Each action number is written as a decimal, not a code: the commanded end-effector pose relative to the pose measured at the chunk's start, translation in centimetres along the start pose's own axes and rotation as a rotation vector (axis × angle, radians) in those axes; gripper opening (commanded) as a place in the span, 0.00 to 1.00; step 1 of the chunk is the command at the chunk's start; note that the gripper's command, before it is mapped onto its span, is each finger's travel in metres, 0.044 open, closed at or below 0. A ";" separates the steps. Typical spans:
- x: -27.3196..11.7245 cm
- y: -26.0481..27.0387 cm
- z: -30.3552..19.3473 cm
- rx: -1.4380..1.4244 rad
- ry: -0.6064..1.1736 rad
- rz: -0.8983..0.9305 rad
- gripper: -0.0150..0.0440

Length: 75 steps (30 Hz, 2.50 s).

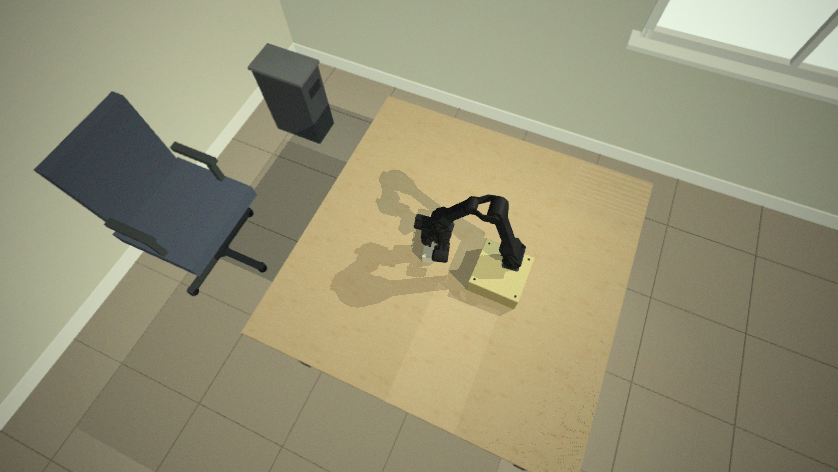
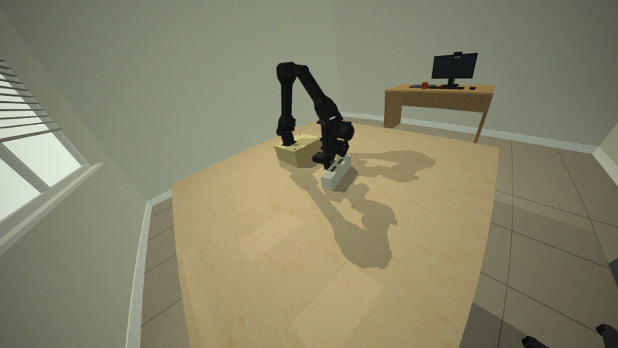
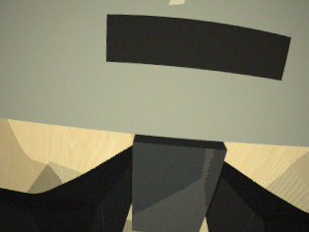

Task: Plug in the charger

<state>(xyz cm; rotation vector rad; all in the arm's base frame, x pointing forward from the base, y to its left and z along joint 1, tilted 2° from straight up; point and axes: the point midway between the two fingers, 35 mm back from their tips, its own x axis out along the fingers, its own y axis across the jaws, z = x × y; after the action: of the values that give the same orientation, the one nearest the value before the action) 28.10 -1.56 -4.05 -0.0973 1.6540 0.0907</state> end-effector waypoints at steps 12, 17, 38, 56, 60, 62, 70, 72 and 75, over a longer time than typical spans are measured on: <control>-0.1 0.1 1.0 0.001 -0.011 0.004 0.25; -0.1 0.1 1.2 0.001 -0.011 0.004 0.25; -0.2 0.1 2.1 0.001 -0.012 0.004 0.25; -0.1 0.1 2.0 0.001 -0.012 0.004 0.25; -0.1 0.1 1.9 0.001 -0.012 0.004 0.25; -0.1 0.1 1.9 0.001 -0.012 0.004 0.25; -0.1 0.1 1.8 0.001 -0.012 0.004 0.25; 0.0 0.1 1.8 0.001 -0.012 0.004 0.25; 0.0 0.1 1.7 0.001 -0.012 0.004 0.25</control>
<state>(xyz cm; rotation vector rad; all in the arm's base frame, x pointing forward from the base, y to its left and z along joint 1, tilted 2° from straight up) 28.92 -1.48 -4.11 -0.0926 1.6758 0.0875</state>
